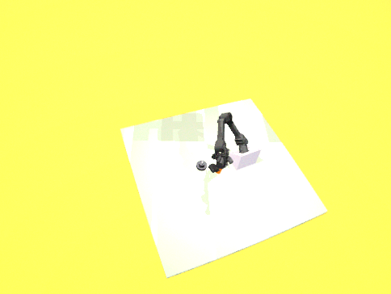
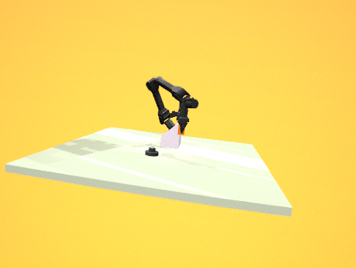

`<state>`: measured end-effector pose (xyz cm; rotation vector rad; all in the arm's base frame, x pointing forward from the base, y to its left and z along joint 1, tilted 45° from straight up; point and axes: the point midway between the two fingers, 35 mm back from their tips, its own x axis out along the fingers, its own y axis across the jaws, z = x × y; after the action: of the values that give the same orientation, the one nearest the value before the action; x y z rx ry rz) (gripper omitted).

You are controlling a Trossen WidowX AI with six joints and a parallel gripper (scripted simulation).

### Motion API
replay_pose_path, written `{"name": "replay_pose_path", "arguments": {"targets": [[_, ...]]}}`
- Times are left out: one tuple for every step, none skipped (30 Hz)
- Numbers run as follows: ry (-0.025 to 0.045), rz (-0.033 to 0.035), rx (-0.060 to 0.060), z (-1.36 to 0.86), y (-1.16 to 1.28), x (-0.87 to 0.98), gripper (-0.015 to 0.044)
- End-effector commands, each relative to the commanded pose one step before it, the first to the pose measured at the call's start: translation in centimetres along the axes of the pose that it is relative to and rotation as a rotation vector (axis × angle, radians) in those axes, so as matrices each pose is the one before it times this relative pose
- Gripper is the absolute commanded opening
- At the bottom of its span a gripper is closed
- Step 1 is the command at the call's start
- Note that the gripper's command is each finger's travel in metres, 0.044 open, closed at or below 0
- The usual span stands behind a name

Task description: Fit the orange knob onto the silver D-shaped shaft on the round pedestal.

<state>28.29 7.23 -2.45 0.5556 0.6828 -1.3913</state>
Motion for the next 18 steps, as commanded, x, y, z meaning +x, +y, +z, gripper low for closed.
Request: {"name": "replay_pose_path", "arguments": {"targets": [[0.00359,-0.04648,0.0084,-0.062,0.153,0.372,0.0],[0.00022,-0.00068,0.0002,-0.013,0.035,0.197,0.0],[0.00031,-0.00101,0.0002,-0.018,0.051,0.294,0.0],[0.00039,-0.00136,0.0003,-0.021,0.065,0.395,0.0],[0.00043,-0.00164,0.0004,-0.021,0.073,0.474,0.0],[0.00044,-0.00191,0.0005,-0.022,0.079,0.546,0.0],[0.0004,-0.00207,0.0005,-0.023,0.083,0.583,0.0],[0.00033,-0.00212,0.0006,-0.023,0.081,0.59,0.0],[0.00026,-0.00215,0.0006,-0.022,0.077,0.589,0.0],[0.00019,-0.00218,0.0006,-0.019,0.072,0.587,0.0],[0.00013,-0.0022,0.0006,-0.016,0.066,0.586,0.0],[0.00007,-0.00223,0.0006,-0.013,0.061,0.584,0.0],[0.0,-0.00226,0.0006,-0.01,0.055,0.583,0.0],[-0.00006,-0.00229,0.0006,-0.007,0.048,0.581,0.0],[-0.00013,-0.00232,0.0007,-0.005,0.042,0.579,0.0],[-0.00019,-0.00235,0.0007,-0.003,0.036,0.578,0.0],[-0.00025,-0.00239,0.0007,-0.002,0.032,0.576,0.0],[-0.00032,-0.00242,0.0007,0.0,0.029,0.574,0.0]]}}
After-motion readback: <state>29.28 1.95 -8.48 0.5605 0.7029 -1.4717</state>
